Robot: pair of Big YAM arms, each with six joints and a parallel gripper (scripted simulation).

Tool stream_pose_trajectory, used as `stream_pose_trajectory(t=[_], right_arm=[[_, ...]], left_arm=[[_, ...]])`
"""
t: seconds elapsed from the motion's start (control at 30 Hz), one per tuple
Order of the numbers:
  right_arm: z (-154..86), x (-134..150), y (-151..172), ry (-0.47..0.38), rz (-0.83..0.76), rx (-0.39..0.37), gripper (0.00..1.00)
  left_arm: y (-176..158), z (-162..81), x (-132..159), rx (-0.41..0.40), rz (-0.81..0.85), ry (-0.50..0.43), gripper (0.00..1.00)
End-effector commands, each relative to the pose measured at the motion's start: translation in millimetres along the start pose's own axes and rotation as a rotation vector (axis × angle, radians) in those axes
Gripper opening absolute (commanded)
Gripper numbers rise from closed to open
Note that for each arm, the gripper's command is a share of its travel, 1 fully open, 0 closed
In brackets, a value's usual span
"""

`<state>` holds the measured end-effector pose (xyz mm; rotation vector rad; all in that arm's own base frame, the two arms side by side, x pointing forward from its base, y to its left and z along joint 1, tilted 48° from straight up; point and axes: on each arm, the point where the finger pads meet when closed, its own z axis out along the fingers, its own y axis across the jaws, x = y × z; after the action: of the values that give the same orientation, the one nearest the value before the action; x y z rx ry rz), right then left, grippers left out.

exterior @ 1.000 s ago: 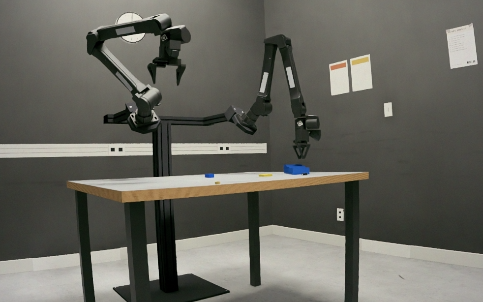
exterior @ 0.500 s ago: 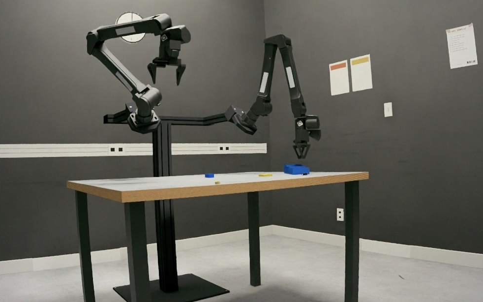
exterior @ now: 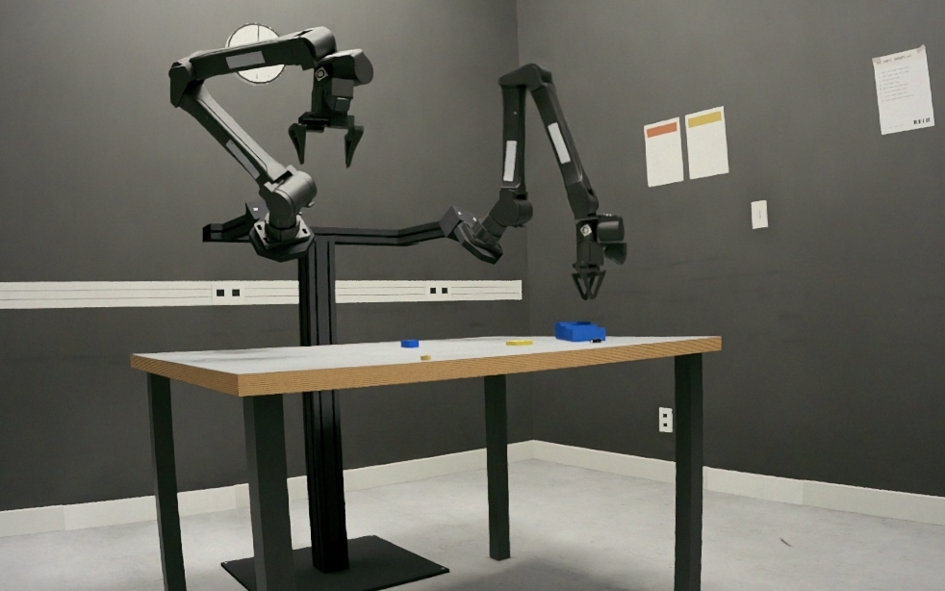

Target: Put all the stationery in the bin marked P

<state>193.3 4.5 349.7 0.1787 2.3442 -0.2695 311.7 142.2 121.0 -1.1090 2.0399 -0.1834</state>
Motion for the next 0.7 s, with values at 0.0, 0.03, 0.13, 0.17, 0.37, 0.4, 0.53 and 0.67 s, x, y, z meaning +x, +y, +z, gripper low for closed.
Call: stream_pose_trajectory(t=[0.0,0.03,0.13,0.17,0.37,0.4,0.53,0.67], right_arm=[[-13.5,-11.6,-6.1,-0.032,0.026,-0.014,1.0],[-13.5,-11.6,-6.1,-0.032,0.026,-0.014,1.0],[-13.5,-11.6,-6.1,-0.032,0.026,-0.014,1.0],[-13.5,-11.6,-6.1,-0.032,0.026,-0.014,1.0],[-13.5,-11.6,-6.1,-0.032,0.026,-0.014,1.0],[-13.5,-11.6,-6.1,-0.032,0.026,-0.014,1.0],[-13.5,-11.6,-6.1,-0.032,0.026,-0.014,1.0],[-13.5,-11.6,-6.1,-0.032,0.026,-0.014,1.0]], left_arm=[[-8.7,-45.2,-19.2,0.017,0.009,-0.044,1.0],[-9.1,-54.3,-19.6,0.018,0.01,-0.045,1.0],[-10.3,-81.6,-20.4,0.02,0.011,-0.05,1.0],[-10.6,-90.8,-20.6,0.02,0.012,-0.051,1.0],[-10.9,-120.6,-20.1,0.021,0.014,-0.055,1.0],[-6.3,-116.6,-13.5,0.014,0.011,-0.042,1.0],[6.4,-102.2,3.3,-0.012,-0.001,0.008,1.0],[1.7,-103.8,1.1,-0.003,0.009,0.005,1.0]])
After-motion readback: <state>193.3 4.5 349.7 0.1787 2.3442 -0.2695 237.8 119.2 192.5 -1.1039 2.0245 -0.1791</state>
